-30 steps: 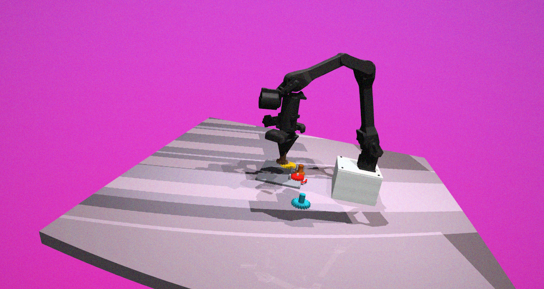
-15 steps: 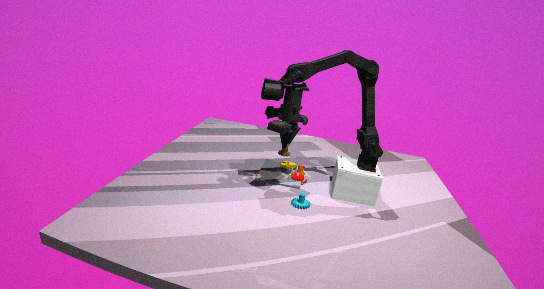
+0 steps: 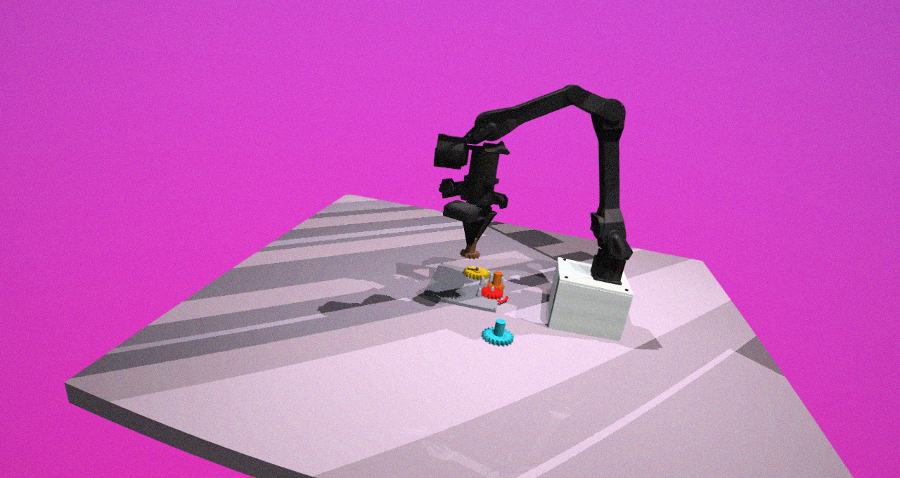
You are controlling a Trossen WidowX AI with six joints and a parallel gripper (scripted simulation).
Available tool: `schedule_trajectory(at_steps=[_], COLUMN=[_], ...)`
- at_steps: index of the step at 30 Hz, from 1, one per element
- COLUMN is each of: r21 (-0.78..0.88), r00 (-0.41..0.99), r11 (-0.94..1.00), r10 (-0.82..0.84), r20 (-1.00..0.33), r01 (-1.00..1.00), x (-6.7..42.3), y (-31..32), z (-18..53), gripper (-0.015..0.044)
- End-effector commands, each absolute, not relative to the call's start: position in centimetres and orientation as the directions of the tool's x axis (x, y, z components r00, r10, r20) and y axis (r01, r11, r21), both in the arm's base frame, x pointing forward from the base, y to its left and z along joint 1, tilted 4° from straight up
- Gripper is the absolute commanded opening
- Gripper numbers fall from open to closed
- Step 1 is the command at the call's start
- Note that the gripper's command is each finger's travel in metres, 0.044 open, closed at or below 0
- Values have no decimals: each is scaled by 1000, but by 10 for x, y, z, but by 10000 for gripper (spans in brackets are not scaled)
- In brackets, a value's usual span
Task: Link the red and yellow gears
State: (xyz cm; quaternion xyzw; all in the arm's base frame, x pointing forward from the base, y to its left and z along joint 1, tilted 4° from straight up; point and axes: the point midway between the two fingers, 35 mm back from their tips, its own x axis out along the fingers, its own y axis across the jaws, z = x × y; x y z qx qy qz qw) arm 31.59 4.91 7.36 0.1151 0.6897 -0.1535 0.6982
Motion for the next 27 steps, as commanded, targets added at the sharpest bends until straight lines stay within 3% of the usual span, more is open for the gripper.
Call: schedule_trajectory(at_steps=[1,27], r21=[-49,-53], r00=[5,5], r11=[929,929], r10=[-55,-59], r20=[-998,-998], r01=[367,365], x=[315,307], y=[41,-19], z=[72,51], gripper=[0,0])
